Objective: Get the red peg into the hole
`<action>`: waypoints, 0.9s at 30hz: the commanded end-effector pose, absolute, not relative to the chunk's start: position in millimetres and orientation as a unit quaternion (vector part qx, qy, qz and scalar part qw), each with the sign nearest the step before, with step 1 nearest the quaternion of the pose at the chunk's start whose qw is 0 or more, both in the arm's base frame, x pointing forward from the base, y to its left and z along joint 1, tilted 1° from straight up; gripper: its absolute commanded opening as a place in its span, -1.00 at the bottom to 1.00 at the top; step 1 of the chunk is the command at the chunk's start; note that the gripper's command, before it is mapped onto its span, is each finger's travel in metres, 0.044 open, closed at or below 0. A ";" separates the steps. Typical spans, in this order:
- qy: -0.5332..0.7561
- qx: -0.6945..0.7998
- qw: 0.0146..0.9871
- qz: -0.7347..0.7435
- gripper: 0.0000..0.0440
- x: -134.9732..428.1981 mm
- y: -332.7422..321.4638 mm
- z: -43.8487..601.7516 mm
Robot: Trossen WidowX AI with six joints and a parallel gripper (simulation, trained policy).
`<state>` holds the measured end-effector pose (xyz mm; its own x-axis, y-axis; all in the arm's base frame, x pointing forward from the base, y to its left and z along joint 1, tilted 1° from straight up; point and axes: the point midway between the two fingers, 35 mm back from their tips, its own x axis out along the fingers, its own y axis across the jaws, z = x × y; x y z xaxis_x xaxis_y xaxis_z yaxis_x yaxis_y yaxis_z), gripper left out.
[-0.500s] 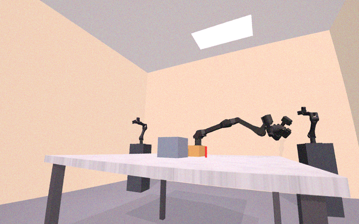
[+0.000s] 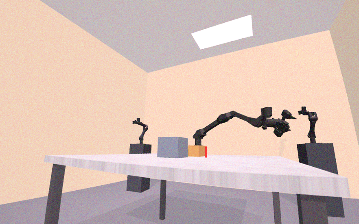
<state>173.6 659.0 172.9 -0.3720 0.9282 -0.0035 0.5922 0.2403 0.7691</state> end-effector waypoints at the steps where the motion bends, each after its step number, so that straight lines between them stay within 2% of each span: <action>1: 0.715 0.534 0.296 0.339 1.00 216.8 645.6 182.7; 13: 0.604 0.553 0.469 0.331 0.98 314.8 589.1 227.9; 27: 0.476 0.475 0.653 0.347 0.93 363.3 504.4 312.7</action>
